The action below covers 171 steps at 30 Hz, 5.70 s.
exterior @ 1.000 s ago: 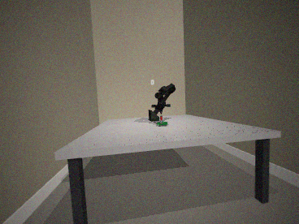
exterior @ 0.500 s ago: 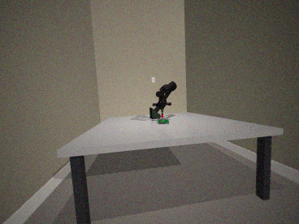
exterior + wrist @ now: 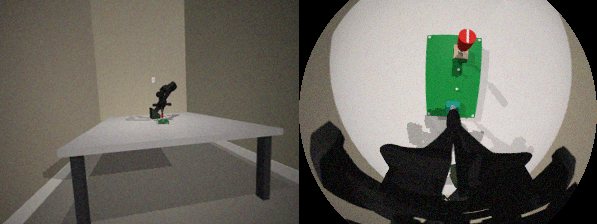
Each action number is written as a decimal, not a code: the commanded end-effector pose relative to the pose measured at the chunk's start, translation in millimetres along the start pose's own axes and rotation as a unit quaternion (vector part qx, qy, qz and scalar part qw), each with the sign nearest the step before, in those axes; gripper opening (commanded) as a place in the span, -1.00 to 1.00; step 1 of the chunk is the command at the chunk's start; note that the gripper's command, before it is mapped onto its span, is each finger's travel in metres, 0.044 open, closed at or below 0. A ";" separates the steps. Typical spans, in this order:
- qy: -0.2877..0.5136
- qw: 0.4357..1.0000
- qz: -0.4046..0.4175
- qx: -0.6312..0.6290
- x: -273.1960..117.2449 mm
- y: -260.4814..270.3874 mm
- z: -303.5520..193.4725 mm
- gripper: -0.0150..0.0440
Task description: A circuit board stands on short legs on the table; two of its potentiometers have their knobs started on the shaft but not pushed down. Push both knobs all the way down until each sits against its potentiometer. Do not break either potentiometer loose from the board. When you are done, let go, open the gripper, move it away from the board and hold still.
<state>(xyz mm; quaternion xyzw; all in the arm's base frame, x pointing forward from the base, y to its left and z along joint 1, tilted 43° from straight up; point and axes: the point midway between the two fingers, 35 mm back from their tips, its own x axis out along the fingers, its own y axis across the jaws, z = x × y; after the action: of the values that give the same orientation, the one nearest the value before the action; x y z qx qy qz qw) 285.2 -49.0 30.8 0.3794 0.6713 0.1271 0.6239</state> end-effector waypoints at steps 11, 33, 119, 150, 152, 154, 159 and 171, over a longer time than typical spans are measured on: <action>0.000 1.000 0.002 0.002 1.6 0.3 0.1 -0.49; 0.000 1.000 0.002 0.002 8.2 0.4 0.0 -0.49; 0.000 1.000 0.002 0.002 34.5 0.7 0.0 -0.49; 0.000 1.000 0.003 0.002 36.0 0.7 0.0 -0.49; 0.000 1.000 0.003 0.002 36.0 0.7 0.0 -0.49; 0.000 1.000 0.003 0.002 36.0 0.7 0.0 -0.49; 0.000 1.000 0.003 0.002 36.7 0.7 0.0 -0.49; 0.000 1.000 0.003 0.002 36.7 0.7 0.0 -0.49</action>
<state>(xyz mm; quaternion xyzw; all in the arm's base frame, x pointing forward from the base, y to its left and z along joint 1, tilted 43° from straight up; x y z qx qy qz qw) 285.3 -31.7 10.7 0.3855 0.6670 0.1188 0.6264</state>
